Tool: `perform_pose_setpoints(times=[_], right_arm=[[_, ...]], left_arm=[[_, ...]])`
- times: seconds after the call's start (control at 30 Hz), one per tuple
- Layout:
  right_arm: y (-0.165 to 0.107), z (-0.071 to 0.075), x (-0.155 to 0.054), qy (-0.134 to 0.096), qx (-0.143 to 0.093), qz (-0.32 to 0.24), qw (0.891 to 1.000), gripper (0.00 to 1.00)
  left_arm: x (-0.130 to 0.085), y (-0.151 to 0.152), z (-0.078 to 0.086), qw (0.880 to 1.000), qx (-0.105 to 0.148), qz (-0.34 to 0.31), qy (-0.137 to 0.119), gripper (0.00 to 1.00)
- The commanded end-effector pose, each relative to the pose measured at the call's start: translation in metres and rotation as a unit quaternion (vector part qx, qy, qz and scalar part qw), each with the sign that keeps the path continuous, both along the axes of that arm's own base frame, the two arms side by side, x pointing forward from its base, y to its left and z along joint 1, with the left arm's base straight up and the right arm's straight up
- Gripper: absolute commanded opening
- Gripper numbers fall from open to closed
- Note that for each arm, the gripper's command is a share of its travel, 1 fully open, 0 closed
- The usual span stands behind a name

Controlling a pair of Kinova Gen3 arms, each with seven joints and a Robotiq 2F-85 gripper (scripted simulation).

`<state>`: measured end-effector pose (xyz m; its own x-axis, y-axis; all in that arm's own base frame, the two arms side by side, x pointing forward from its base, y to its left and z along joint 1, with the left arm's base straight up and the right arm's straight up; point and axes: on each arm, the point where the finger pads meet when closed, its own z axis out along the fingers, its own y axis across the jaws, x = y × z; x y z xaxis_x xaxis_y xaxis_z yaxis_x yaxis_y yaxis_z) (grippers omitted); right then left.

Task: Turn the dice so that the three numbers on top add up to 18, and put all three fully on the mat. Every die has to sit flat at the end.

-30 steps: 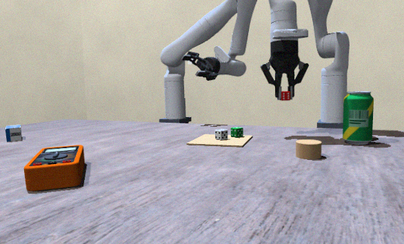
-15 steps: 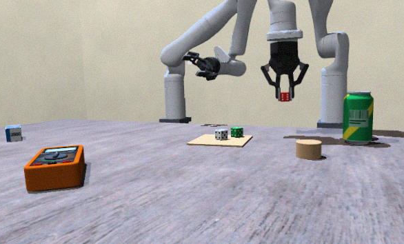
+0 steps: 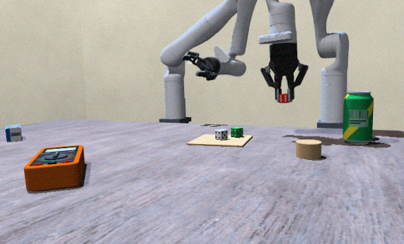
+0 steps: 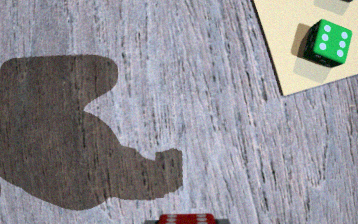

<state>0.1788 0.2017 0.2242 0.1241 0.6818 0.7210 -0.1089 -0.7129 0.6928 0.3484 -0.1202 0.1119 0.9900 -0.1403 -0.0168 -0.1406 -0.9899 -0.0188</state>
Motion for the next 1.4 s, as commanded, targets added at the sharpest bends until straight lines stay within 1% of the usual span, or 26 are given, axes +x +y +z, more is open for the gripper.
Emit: perform_pose_setpoints(times=[0.0,0.13,0.23,0.37,0.53,0.7,0.77,1.07,1.27,1.33,1.37], right_arm=[[0.0000,0.0005,0.0000,0.000,0.000,0.000,1.000,1.000],[0.0000,0.0005,0.0000,0.000,0.000,0.000,1.000,1.000],[0.0000,0.0005,0.0000,0.000,0.000,0.000,1.000,1.000],[0.0000,0.0005,0.0000,0.000,0.000,0.000,1.000,1.000],[0.0000,0.0005,0.0000,0.000,0.000,0.000,1.000,1.000],[0.0000,0.0005,0.0000,0.000,0.000,0.000,1.000,1.000],[0.0000,0.0005,0.0000,0.000,0.000,0.000,1.000,1.000],[0.0000,0.0005,0.0000,0.000,0.000,0.000,1.000,1.000],[0.0000,0.0005,0.0000,0.000,0.000,0.000,1.000,1.000],[0.0000,0.0005,0.0000,0.000,0.000,0.000,1.000,1.000],[0.0000,0.0005,0.0000,0.000,0.000,0.000,1.000,1.000]], left_arm=[[0.0001,-0.0005,-0.0010,0.997,-0.006,-0.083,0.003,0.287],[0.0002,-0.0011,-0.0019,0.989,-0.007,-0.151,0.004,0.287],[0.0002,-0.0011,-0.0019,0.988,-0.007,-0.152,0.004,0.287],[0.0004,-0.0018,-0.0027,0.976,-0.008,-0.219,0.005,0.287],[0.0009,-0.0028,-0.0035,0.954,-0.009,-0.300,0.005,0.287],[0.0016,-0.0039,-0.0040,0.928,-0.010,-0.372,0.005,0.287],[0.0016,-0.0039,-0.0040,0.928,-0.010,-0.372,0.005,0.287],[0.0029,-0.0057,-0.0043,0.879,-0.012,-0.476,0.003,0.287],[0.0038,-0.0067,-0.0042,0.851,-0.012,-0.524,0.002,0.287],[0.0038,-0.0067,-0.0042,0.851,-0.012,-0.524,0.002,0.287],[0.0039,-0.0069,-0.0042,0.847,-0.012,-0.531,0.002,0.287]])
